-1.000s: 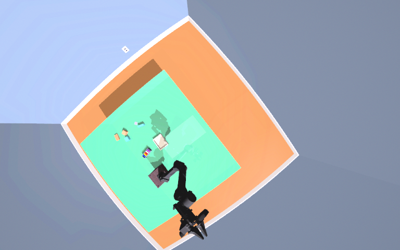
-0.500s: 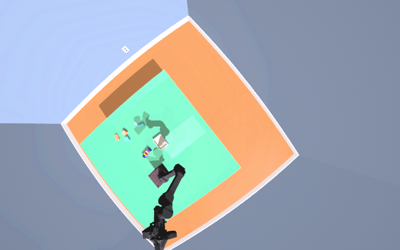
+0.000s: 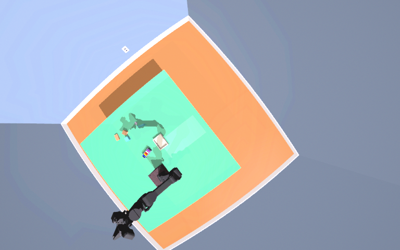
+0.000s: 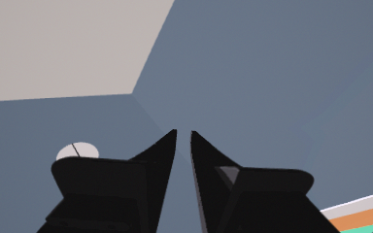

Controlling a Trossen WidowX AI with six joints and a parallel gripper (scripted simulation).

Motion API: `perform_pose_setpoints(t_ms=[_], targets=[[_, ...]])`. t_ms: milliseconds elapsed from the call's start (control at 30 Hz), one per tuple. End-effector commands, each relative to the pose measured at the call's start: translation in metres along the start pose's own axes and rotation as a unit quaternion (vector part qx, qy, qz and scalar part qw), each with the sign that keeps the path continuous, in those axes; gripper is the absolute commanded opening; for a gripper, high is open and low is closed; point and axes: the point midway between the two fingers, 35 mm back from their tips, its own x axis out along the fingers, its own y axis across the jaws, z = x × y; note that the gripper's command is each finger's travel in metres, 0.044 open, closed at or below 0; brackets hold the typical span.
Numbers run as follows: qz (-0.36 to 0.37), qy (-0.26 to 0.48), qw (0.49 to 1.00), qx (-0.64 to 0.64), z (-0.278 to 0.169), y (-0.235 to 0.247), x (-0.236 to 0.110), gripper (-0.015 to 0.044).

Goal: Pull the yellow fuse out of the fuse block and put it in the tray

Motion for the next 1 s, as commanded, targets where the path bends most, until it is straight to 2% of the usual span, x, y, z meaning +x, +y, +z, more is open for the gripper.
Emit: perform_pose_setpoints(t_ms=[0, 167, 500, 733, 967], targets=[[-0.103, -0.039, 0.994, 0.0, 0.03, -0.072, 0.003, 0.0063], [-0.212, -0.065, 0.975, 0.003, 0.055, -0.148, -0.008, 0.0063], [-0.344, -0.068, 0.936, 0.008, 0.074, -0.245, -0.043, 0.0063], [-0.504, -0.065, 0.861, 0.03, 0.082, -0.346, -0.11, 0.0063], [-0.651, -0.02, 0.757, 0.062, 0.063, -0.429, -0.199, 0.0063]])
